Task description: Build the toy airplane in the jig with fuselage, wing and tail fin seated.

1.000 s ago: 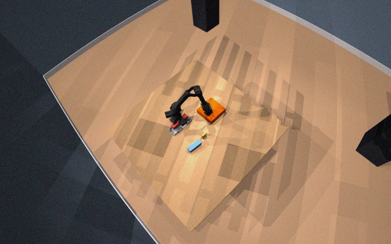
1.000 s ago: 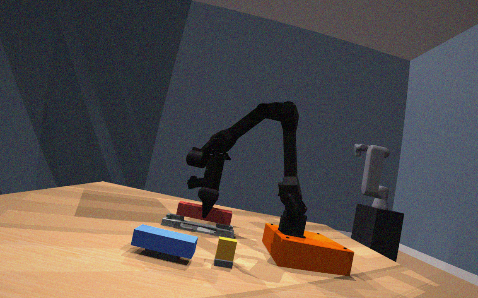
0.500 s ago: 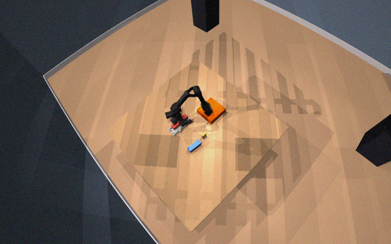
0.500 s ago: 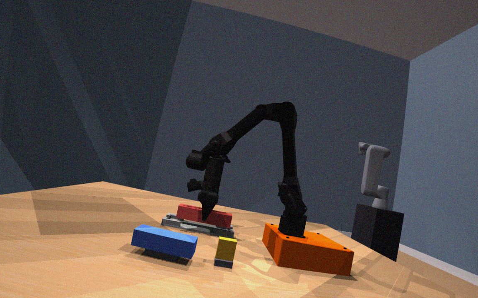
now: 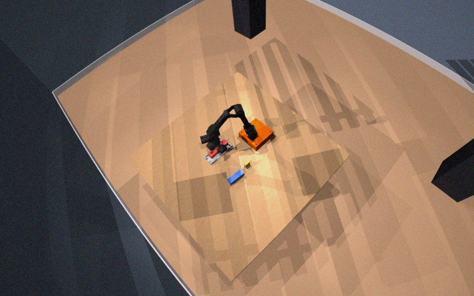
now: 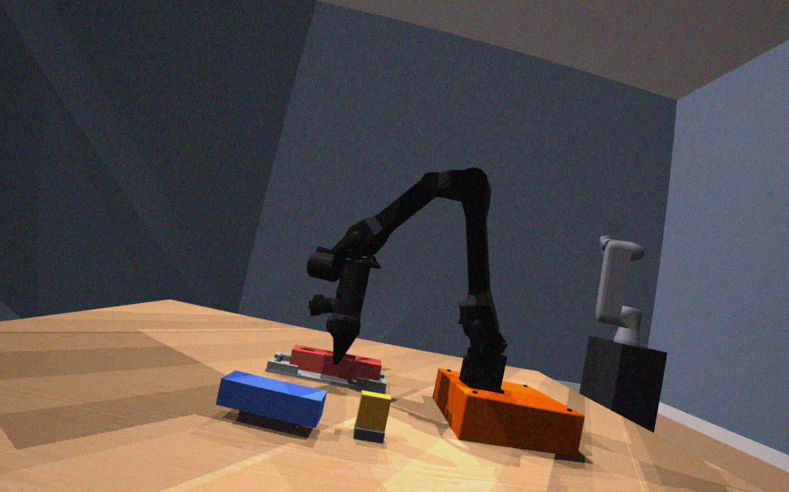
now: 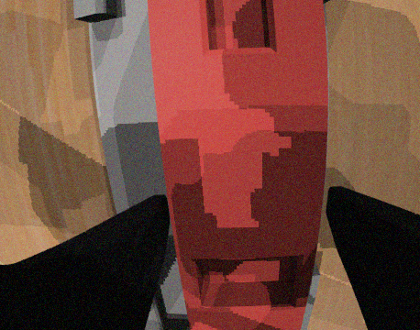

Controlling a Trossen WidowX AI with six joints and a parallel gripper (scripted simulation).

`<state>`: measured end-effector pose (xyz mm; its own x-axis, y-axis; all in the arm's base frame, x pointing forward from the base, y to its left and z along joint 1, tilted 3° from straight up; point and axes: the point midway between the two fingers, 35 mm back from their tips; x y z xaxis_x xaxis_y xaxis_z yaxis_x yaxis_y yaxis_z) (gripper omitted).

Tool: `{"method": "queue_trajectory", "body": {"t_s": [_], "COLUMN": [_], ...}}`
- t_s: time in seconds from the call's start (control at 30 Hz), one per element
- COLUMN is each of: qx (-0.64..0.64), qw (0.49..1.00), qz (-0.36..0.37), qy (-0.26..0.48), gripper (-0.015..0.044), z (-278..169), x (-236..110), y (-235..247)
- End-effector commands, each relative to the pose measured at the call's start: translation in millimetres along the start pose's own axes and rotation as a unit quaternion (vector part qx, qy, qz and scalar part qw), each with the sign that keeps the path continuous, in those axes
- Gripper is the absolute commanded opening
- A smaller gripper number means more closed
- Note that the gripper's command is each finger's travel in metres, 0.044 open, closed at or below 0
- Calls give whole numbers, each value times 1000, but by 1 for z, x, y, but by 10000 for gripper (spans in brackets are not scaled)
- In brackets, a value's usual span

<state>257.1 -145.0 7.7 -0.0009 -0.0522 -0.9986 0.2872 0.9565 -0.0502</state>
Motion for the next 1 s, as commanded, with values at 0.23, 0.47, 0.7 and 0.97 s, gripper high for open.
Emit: {"method": "queue_trajectory", "body": {"t_s": [0.23,0.47,0.7,0.97], "qx": [0,-1,-2,43], "qw": [1000,1000,1000,999], "qz": [0,-2,-3,-3], "qy": [0,-1,-1,-1], "gripper": [440,440,440,440], "z": [0,5,4,6], "x": [0,-62,-107,-108], "y": [0,-1,1,1]}}
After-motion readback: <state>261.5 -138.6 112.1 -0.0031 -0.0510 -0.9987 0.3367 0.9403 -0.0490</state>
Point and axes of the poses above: the point midway between the two fingers, 35 mm back from their tips, its own x axis out along the fingers, its own y axis across the jaws, z = x × y, and after that the axes turned 15 degrees about x, right-handed
